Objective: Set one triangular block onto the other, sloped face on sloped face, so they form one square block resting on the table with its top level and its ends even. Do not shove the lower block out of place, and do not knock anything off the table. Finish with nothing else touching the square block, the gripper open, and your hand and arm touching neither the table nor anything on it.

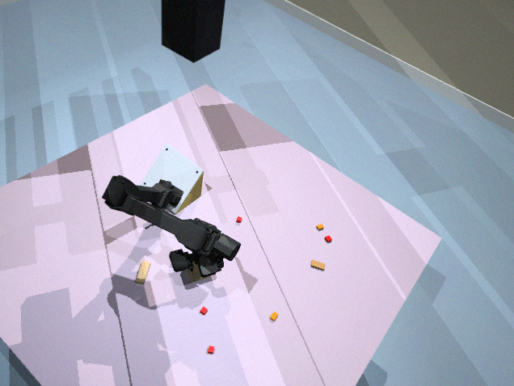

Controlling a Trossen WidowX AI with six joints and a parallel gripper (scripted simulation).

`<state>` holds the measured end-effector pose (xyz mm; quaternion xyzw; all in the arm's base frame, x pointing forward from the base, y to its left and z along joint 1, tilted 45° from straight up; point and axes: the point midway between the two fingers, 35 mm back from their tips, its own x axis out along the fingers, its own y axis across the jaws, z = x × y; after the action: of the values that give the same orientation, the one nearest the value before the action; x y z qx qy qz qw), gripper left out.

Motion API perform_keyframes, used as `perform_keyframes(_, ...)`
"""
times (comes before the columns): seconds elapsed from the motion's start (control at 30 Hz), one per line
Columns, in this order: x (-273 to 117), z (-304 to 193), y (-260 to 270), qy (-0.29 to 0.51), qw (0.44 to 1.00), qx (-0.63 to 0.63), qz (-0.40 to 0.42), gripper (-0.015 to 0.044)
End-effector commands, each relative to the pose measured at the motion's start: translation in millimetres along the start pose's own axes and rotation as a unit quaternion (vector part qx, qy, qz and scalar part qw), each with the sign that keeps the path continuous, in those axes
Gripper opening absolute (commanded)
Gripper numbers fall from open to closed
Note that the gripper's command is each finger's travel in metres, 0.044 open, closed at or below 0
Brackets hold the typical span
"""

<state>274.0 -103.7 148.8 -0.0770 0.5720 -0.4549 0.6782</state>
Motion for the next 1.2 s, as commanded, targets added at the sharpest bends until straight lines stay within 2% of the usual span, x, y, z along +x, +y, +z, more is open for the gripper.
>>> perform_keyframes(0.0,0.4,0.7,-0.9,-0.003,1.000,-0.004,-0.003,0.0000)
perform_keyframes(1.17,14.5,-5.0,-0.9,-0.004,1.000,-0.005,-0.004,0.0000)
